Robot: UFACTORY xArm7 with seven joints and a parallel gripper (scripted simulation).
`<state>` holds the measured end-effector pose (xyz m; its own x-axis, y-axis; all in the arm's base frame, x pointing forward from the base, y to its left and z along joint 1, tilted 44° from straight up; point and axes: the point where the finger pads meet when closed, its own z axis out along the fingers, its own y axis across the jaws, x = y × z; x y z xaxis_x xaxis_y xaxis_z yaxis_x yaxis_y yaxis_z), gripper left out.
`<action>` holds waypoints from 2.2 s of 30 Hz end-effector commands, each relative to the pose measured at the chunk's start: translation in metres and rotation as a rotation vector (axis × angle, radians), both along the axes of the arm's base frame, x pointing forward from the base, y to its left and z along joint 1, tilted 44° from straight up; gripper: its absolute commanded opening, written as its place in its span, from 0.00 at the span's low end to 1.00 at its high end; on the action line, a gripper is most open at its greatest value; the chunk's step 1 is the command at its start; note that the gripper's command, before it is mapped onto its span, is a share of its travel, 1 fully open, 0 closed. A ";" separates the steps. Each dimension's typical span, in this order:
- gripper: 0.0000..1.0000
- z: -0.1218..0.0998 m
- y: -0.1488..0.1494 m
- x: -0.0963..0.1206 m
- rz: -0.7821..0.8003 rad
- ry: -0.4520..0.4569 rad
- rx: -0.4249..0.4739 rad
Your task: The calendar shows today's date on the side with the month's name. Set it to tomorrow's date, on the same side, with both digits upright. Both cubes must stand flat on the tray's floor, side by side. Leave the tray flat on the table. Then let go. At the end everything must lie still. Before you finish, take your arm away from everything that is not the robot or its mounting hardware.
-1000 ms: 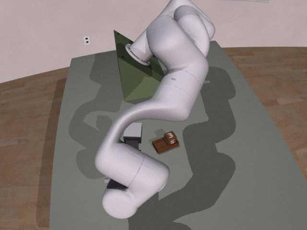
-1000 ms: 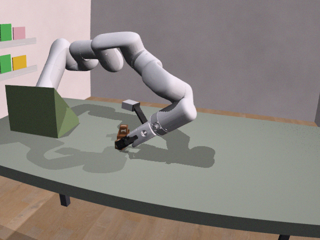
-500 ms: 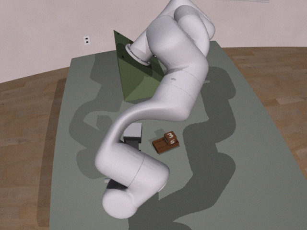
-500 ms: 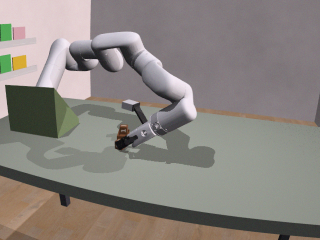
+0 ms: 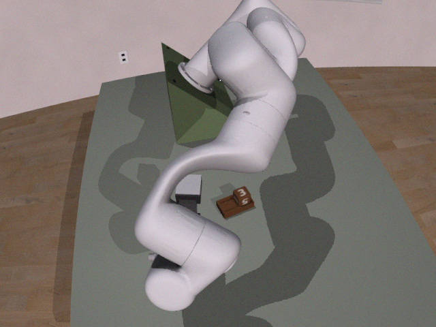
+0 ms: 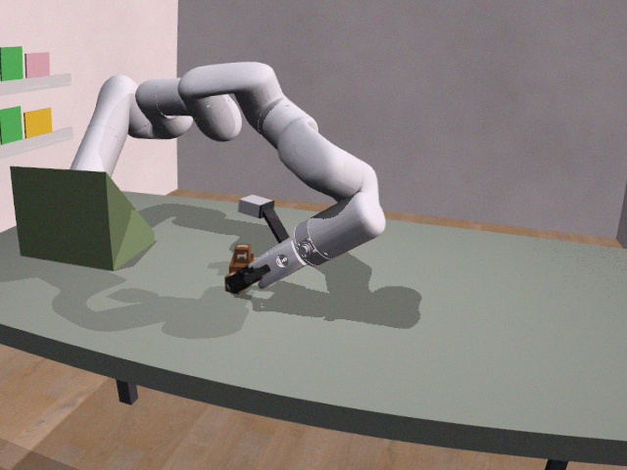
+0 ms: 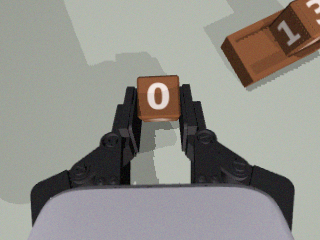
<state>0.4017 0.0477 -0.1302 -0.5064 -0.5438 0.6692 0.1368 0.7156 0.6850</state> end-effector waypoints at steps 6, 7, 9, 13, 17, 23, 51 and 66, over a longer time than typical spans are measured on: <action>0.43 0.001 -0.001 0.001 -0.002 -0.003 -0.002; 0.43 0.001 -0.001 0.001 -0.002 -0.003 -0.002; 0.47 0.001 -0.001 0.001 -0.002 -0.003 -0.002; 0.47 0.001 -0.001 0.001 -0.002 -0.003 -0.002; 0.69 0.001 -0.001 0.001 -0.002 -0.003 -0.002; 0.69 0.001 -0.001 0.001 -0.002 -0.003 -0.002; 0.69 0.023 -0.023 0.003 -0.002 -0.003 -0.002; 0.69 0.049 -0.048 0.006 -0.002 -0.003 -0.002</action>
<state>0.4067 0.0038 -0.0851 -0.5069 -0.5437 0.6689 0.1367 0.7155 0.6851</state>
